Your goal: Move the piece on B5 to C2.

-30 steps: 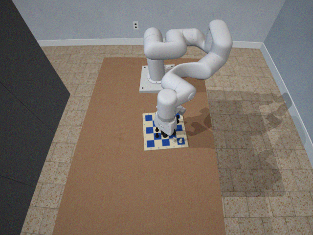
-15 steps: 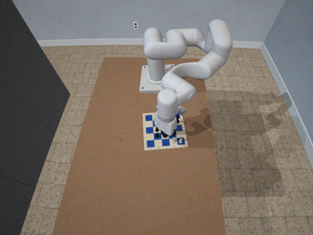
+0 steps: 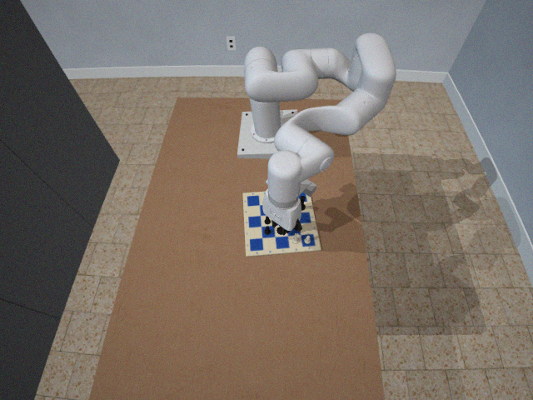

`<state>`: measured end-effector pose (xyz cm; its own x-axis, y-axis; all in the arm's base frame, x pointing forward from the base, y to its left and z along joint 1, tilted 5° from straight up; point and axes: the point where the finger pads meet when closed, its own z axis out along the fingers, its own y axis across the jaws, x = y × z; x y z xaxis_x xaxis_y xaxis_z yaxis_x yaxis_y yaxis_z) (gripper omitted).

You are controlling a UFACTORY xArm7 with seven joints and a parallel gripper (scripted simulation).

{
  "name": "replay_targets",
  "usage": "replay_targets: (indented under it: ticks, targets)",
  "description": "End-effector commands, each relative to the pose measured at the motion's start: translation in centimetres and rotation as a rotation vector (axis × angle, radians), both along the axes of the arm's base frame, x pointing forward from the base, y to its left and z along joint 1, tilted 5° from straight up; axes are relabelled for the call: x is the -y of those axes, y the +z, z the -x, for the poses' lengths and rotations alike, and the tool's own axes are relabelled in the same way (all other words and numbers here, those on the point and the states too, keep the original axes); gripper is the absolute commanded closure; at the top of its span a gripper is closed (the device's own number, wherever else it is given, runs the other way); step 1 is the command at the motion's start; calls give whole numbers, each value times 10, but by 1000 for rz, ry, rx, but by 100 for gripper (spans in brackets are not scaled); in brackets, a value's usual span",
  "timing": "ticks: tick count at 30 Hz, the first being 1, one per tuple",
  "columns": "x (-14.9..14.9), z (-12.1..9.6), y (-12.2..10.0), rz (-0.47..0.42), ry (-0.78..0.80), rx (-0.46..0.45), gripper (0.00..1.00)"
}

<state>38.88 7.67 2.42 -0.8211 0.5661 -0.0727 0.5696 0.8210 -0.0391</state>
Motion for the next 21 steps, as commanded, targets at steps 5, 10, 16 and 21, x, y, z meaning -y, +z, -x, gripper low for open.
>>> replay_targets:
  ticks: [5,10,16,21]
  targets:
    - [0,-1,1,-1,0,3,57]
    - [0,-1,1,-1,0,3,57]
    - [-1,-1,4,-1,0,3,57]
    - [-2,0,20,-1,0,3,57]
